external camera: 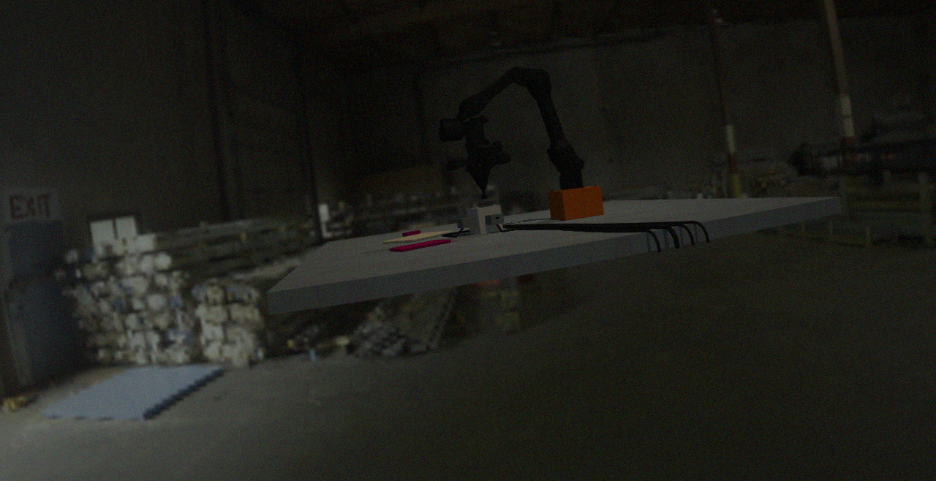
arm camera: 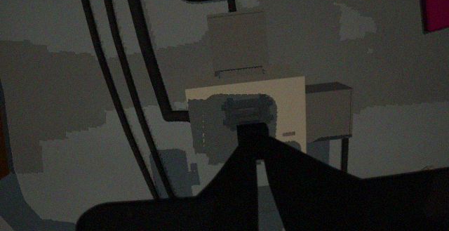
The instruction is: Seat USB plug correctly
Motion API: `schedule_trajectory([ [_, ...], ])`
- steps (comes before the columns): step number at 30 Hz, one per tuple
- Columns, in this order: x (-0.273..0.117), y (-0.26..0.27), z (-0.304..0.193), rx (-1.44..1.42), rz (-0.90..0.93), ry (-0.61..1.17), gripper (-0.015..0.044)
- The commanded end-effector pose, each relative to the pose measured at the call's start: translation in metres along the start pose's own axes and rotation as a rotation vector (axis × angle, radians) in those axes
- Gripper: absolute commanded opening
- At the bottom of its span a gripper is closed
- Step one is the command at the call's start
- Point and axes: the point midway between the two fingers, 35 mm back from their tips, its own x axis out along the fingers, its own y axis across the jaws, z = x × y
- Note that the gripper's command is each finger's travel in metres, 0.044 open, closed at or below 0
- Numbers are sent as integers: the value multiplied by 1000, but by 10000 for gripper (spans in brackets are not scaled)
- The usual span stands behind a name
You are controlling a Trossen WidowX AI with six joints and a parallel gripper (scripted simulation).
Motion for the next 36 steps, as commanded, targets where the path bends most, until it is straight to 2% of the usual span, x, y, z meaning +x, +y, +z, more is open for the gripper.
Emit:
schedule_trajectory([
  [1,1,0,1,-7,-2,-7,0],
  [36,5,0,2,-13,-2,-25,0],
])
